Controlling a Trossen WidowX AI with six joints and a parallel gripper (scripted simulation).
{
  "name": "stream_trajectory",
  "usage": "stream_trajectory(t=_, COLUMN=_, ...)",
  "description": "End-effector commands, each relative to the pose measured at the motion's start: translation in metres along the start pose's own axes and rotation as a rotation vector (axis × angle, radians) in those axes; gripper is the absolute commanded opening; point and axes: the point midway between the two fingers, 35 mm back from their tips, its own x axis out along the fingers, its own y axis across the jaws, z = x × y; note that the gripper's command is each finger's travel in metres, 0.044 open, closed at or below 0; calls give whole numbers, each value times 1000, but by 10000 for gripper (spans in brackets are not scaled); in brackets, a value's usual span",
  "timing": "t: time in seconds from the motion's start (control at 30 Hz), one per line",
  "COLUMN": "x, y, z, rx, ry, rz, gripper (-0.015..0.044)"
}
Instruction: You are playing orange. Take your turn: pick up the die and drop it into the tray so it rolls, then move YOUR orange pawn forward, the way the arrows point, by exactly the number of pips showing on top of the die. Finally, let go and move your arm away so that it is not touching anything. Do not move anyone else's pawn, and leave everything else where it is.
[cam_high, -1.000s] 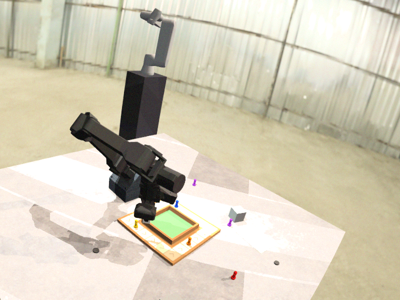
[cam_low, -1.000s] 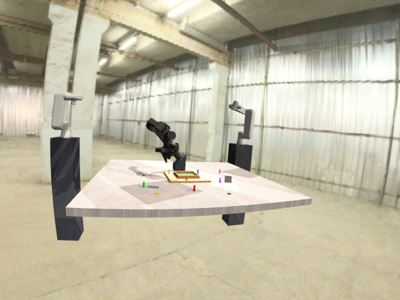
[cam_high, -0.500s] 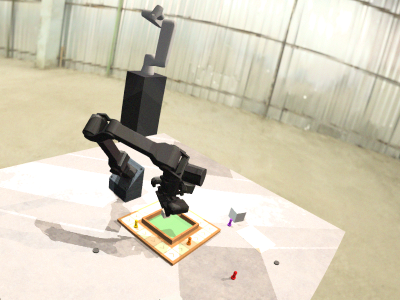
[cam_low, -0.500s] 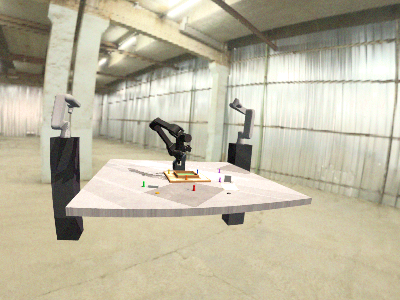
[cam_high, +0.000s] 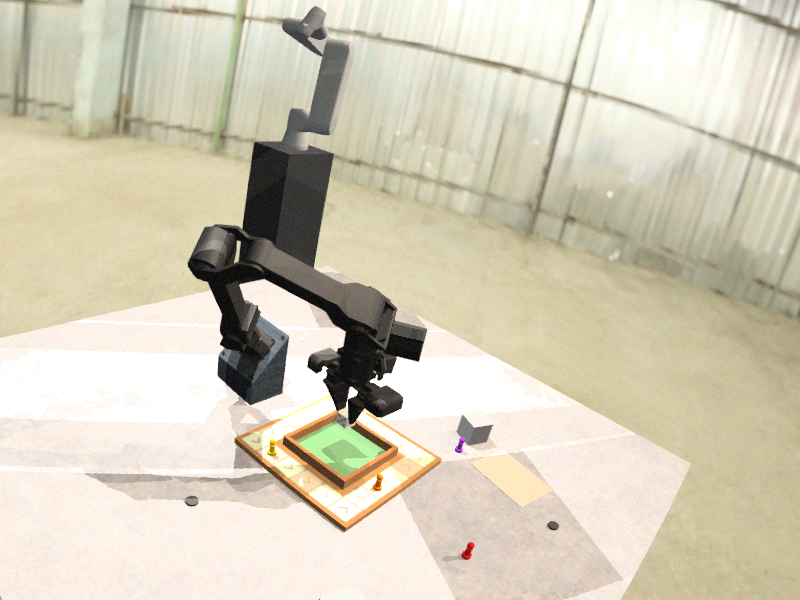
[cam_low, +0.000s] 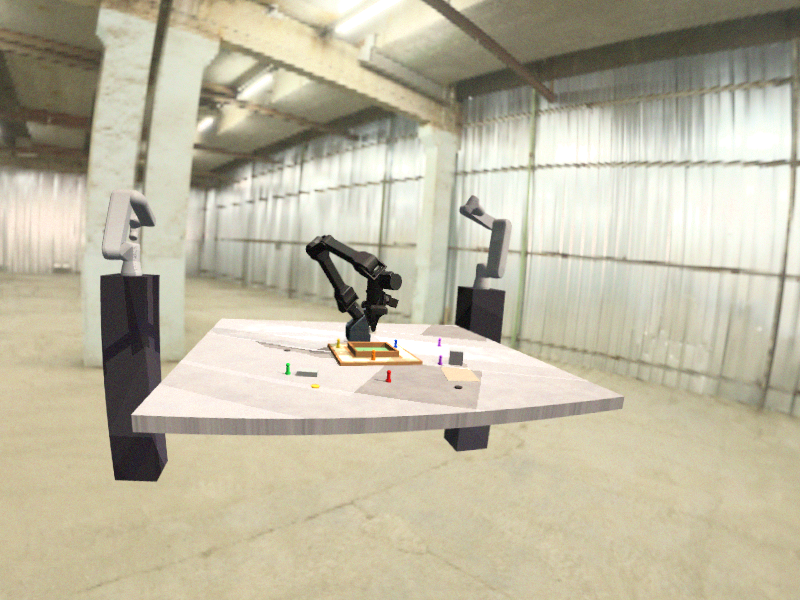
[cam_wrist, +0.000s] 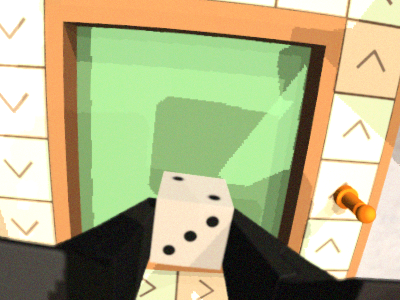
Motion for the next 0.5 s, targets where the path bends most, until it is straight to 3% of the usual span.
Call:
stream_trajectory(t=0.0, x=3, y=3, z=3, rx=-22, ry=-17, rz=16, gripper=0)
stream_trajectory(t=0.47, x=16, y=13, z=7, rx=-24, ry=-457, rz=125, gripper=0)
